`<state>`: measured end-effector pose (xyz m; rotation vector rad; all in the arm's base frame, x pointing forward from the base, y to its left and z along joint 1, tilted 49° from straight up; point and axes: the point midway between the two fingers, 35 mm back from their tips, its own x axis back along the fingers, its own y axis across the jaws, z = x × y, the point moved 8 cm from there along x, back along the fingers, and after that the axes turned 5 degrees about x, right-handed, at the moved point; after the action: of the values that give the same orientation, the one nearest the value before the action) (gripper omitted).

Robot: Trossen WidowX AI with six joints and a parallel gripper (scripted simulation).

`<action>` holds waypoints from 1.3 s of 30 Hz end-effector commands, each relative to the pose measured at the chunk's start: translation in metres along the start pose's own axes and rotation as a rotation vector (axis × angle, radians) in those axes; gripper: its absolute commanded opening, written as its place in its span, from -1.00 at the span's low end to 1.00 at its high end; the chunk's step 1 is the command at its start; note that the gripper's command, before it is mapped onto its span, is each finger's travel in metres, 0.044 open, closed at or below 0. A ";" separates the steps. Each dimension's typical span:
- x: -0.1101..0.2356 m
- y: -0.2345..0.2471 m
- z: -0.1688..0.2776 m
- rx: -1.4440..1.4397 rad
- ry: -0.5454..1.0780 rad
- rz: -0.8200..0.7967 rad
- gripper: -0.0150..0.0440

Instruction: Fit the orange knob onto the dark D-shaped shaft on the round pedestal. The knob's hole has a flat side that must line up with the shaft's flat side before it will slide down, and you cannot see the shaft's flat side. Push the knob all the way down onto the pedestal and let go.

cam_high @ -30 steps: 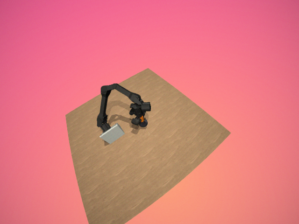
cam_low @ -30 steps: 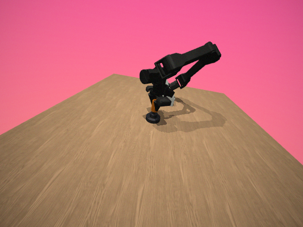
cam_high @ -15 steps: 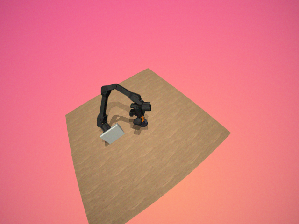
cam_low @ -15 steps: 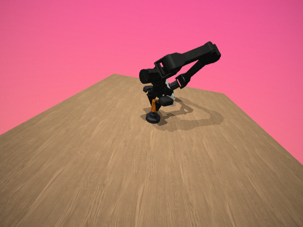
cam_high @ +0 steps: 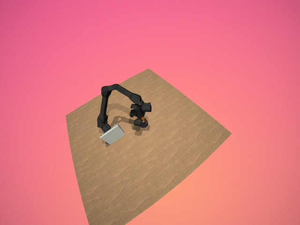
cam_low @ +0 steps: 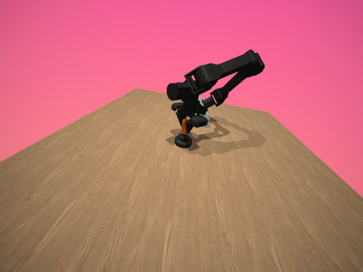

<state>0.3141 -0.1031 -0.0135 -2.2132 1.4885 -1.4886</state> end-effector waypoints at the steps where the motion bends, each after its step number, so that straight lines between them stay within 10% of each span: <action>1: 0.004 -0.001 0.001 0.005 0.009 0.001 -0.49; 26: 0.003 0.000 -0.002 -0.020 0.008 0.001 -0.49; 39: 0.004 0.000 0.000 -0.744 0.008 0.004 -0.49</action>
<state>0.3133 -0.1034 -0.0118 -2.4713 2.0965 -1.1803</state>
